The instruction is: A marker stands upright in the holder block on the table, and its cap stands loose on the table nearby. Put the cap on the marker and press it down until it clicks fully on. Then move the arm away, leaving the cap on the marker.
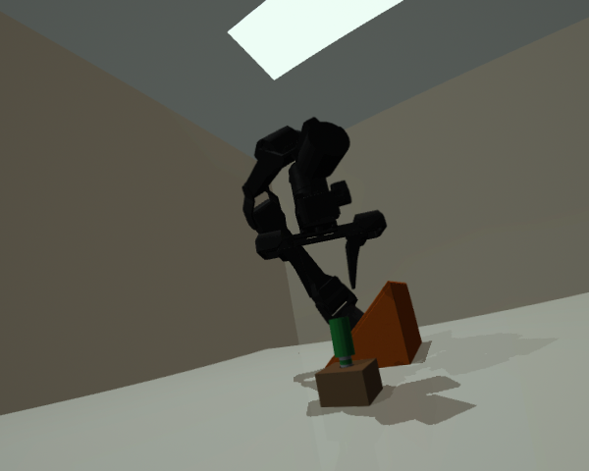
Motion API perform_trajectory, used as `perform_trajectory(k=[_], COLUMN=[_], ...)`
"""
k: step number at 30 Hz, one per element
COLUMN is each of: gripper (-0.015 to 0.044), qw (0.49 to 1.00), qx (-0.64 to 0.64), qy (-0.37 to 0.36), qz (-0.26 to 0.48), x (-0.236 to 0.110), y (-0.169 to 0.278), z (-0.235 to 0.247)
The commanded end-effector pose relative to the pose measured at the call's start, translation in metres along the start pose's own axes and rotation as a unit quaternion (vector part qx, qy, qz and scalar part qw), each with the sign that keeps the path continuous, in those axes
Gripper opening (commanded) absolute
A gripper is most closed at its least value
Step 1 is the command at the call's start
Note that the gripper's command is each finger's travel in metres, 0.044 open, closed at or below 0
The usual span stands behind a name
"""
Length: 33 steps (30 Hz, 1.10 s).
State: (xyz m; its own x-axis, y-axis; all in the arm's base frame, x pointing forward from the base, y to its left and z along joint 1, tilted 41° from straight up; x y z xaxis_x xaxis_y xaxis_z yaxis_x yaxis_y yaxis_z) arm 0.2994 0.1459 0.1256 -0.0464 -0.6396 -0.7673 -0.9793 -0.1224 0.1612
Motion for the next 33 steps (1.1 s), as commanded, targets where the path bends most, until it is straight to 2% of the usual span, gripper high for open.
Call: perform_trajectory(k=[1, 3, 9, 19, 33], gripper=[0.0204, 0.0151, 0.0, 0.0, 0.0], qw=[0.988, 0.977, 0.975, 0.975, 0.975], qx=[0.157, 0.213, 0.22, 0.22, 0.221], qy=[0.0, 0.001, 0.001, 0.001, 0.001], qz=[0.001, 0.0, 0.0, 0.0, 0.0], x=[0.004, 0.006, 0.006, 0.007, 0.026], y=[0.002, 0.003, 0.003, 0.003, 0.003], z=[0.001, 0.001, 0.001, 0.001, 0.001])
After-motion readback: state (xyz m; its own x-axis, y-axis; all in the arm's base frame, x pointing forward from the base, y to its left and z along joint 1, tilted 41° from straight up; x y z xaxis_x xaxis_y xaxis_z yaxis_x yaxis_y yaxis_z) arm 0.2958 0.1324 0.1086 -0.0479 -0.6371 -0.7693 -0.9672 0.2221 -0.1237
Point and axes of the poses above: the point midway between the two fingers, 35 mm back from their tips, its own x axis out along the fingers, its own z axis across the jaws, y = z × x, the point moved 9 cm from there along -x, back along the fingers, and after that the axes turned 8 degrees about x, right-handed, at the moved point
